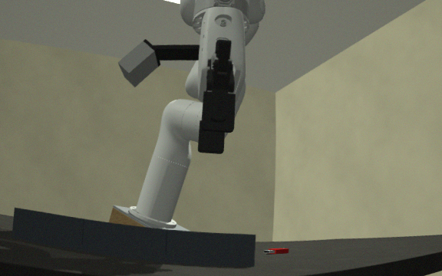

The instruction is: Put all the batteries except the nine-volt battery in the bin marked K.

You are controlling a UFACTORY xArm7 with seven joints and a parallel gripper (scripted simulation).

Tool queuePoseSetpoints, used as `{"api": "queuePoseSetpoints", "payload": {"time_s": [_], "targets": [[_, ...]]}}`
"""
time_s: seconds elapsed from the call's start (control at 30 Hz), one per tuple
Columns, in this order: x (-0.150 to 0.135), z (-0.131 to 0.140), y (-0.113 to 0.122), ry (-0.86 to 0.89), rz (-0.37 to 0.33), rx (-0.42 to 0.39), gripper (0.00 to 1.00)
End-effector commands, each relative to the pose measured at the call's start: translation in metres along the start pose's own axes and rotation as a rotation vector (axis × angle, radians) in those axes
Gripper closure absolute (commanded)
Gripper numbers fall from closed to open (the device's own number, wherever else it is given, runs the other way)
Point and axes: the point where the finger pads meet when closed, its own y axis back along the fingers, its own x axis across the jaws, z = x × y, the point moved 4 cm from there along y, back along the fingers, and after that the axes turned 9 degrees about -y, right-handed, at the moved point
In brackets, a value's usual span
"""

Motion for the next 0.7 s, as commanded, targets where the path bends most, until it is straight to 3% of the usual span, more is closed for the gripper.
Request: {"api": "queuePoseSetpoints", "payload": {"time_s": [0.0,0.5,0.67], "targets": [[0.0,-0.001,0.026,0.0,-0.003,-0.001,0.0],[0.0,-0.001,0.078,0.0,-0.003,-0.001,0.0],[0.0,-0.001,0.08,0.0,-0.003,-0.001,0.0]]}}
